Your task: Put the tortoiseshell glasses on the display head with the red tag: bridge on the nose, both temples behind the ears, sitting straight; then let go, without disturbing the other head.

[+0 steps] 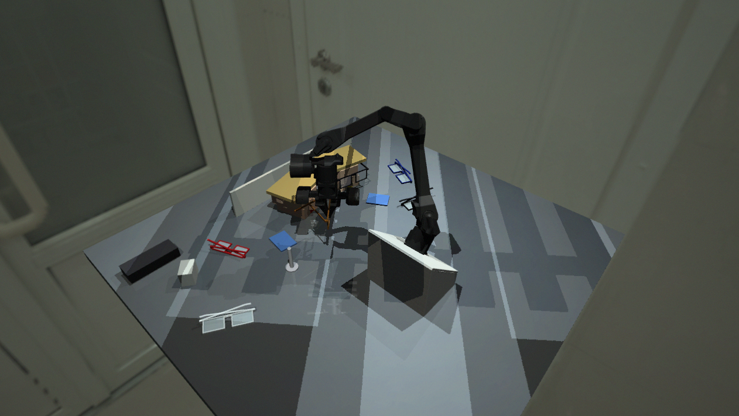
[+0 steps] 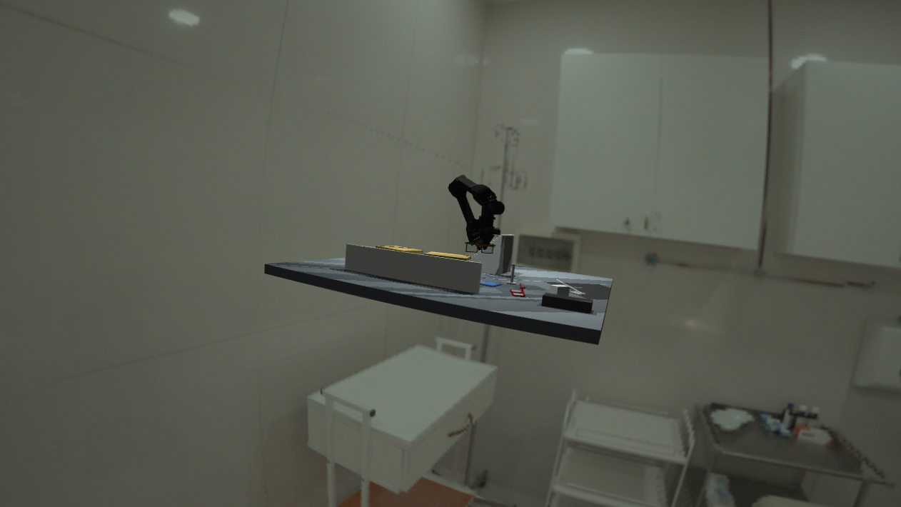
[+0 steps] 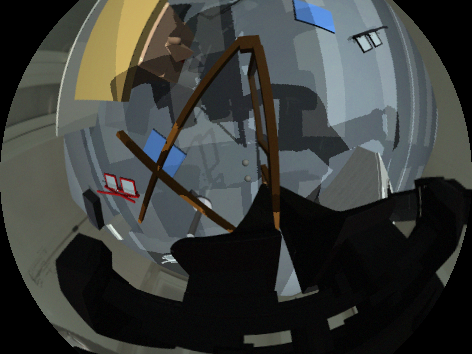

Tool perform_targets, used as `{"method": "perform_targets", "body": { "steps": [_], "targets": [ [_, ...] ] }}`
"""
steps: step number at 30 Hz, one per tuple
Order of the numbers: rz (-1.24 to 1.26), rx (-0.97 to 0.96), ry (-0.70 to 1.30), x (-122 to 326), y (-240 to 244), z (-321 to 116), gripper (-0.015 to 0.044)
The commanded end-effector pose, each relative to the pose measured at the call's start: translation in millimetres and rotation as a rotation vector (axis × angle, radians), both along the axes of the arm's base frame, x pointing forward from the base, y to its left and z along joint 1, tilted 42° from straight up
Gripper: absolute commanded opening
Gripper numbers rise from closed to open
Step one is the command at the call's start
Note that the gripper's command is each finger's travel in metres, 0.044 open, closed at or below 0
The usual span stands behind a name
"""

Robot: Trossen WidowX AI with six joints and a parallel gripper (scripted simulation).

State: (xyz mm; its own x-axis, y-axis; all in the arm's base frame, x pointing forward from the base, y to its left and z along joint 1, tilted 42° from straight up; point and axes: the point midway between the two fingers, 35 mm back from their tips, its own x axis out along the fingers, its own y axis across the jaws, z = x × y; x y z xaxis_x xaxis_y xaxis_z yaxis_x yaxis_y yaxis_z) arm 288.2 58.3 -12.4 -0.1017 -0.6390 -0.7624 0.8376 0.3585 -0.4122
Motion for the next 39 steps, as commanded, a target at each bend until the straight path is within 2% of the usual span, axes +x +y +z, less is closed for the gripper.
{"method": "perform_targets", "body": {
  "steps": [1, 22, 33, 39],
  "targets": [
    [-0.004, 0.007, -0.002, 4, 21, -16, 0.0],
    [-0.008, 0.001, -0.002, -11, 108, -99, 0.0],
    [-0.008, 0.001, -0.002, -12, 110, -102, 0.0],
    [-0.008, 0.0, -0.003, -13, 95, -122, 0.0]
  ]
}}
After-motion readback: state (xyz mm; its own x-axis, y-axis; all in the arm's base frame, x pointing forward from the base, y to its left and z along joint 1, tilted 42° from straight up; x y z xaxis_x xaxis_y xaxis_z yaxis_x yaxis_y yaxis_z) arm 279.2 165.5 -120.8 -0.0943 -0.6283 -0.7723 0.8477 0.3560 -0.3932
